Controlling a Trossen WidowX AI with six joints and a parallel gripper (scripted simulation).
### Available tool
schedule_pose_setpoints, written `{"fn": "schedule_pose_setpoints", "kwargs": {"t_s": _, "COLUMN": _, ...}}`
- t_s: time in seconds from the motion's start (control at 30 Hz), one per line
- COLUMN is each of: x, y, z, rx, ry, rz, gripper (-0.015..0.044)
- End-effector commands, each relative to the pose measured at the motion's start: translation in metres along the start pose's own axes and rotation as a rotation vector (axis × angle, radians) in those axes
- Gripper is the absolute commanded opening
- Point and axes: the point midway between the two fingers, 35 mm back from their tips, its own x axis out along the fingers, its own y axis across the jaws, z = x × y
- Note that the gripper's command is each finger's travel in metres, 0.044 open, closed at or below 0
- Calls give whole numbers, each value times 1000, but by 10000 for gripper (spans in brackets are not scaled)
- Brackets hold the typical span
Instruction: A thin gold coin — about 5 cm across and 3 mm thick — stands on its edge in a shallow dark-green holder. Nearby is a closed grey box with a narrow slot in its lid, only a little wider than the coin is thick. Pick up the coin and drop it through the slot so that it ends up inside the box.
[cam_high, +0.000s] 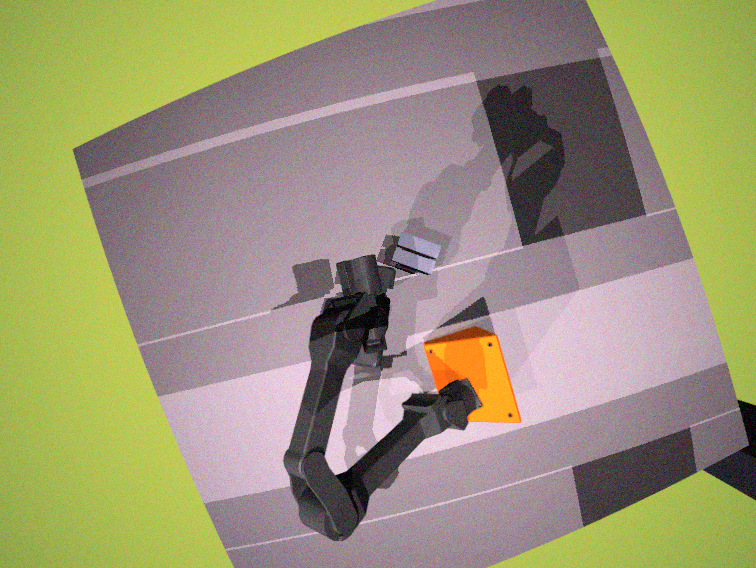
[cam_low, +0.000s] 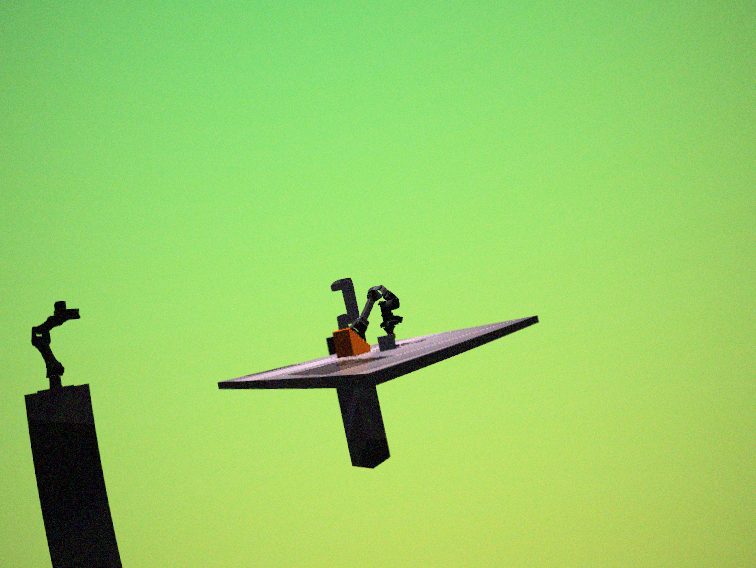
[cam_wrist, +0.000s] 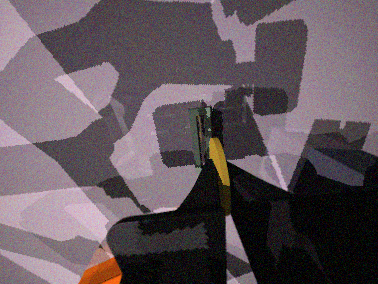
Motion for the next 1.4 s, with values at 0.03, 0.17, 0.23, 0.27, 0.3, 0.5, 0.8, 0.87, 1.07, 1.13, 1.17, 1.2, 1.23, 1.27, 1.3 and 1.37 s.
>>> {"fn": "schedule_pose_setpoints", "kwargs": {"t_s": 0.03, "x": -13, "y": -1, "z": 0, "rx": -2, "ry": 5, "rz": -4, "gripper": 0}}
{"fn": "schedule_pose_setpoints", "kwargs": {"t_s": 0.17, "x": -23, "y": -1, "z": -1, "rx": -2, "ry": 5, "rz": -4, "gripper": 0}}
{"fn": "schedule_pose_setpoints", "kwargs": {"t_s": 0.23, "x": -28, "y": -1, "z": -1, "rx": -2, "ry": 5, "rz": -3, "gripper": 0}}
{"fn": "schedule_pose_setpoints", "kwargs": {"t_s": 0.27, "x": -31, "y": -1, "z": -1, "rx": -2, "ry": 5, "rz": -3, "gripper": 0}}
{"fn": "schedule_pose_setpoints", "kwargs": {"t_s": 0.3, "x": -33, "y": 0, "z": -1, "rx": -2, "ry": 5, "rz": -3, "gripper": 0}}
{"fn": "schedule_pose_setpoints", "kwargs": {"t_s": 0.5, "x": -49, "y": 2, "z": -1, "rx": -2, "ry": 1, "rz": 0, "gripper": 0}}
{"fn": "schedule_pose_setpoints", "kwargs": {"t_s": 0.8, "x": -60, "y": 4, "z": -2, "rx": 43, "ry": -2, "rz": 2, "gripper": 0}}
{"fn": "schedule_pose_setpoints", "kwargs": {"t_s": 0.87, "x": -60, "y": 3, "z": -3, "rx": 107, "ry": -2, "rz": 2, "gripper": 0}}
{"fn": "schedule_pose_setpoints", "kwargs": {"t_s": 1.07, "x": -60, "y": 3, "z": -4, "rx": 186, "ry": -2, "rz": 2, "gripper": 0}}
{"fn": "schedule_pose_setpoints", "kwargs": {"t_s": 1.13, "x": -60, "y": 3, "z": -4, "rx": 186, "ry": -2, "rz": 2, "gripper": 0}}
{"fn": "schedule_pose_setpoints", "kwargs": {"t_s": 1.17, "x": -60, "y": 2, "z": -5, "rx": 187, "ry": -2, "rz": 2, "gripper": 0}}
{"fn": "schedule_pose_setpoints", "kwargs": {"t_s": 1.2, "x": -61, "y": 1, "z": -5, "rx": 187, "ry": -2, "rz": 2, "gripper": 0}}
{"fn": "schedule_pose_setpoints", "kwargs": {"t_s": 1.23, "x": -61, "y": 0, "z": -5, "rx": 187, "ry": -2, "rz": 1, "gripper": 0}}
{"fn": "schedule_pose_setpoints", "kwargs": {"t_s": 1.27, "x": -61, "y": -2, "z": -5, "rx": 188, "ry": -1, "rz": 1, "gripper": 0}}
{"fn": "schedule_pose_setpoints", "kwargs": {"t_s": 1.3, "x": -61, "y": -4, "z": -6, "rx": 189, "ry": -1, "rz": 1, "gripper": 0}}
{"fn": "schedule_pose_setpoints", "kwargs": {"t_s": 1.37, "x": -62, "y": -9, "z": -7, "rx": 190, "ry": -1, "rz": 0, "gripper": 0}}
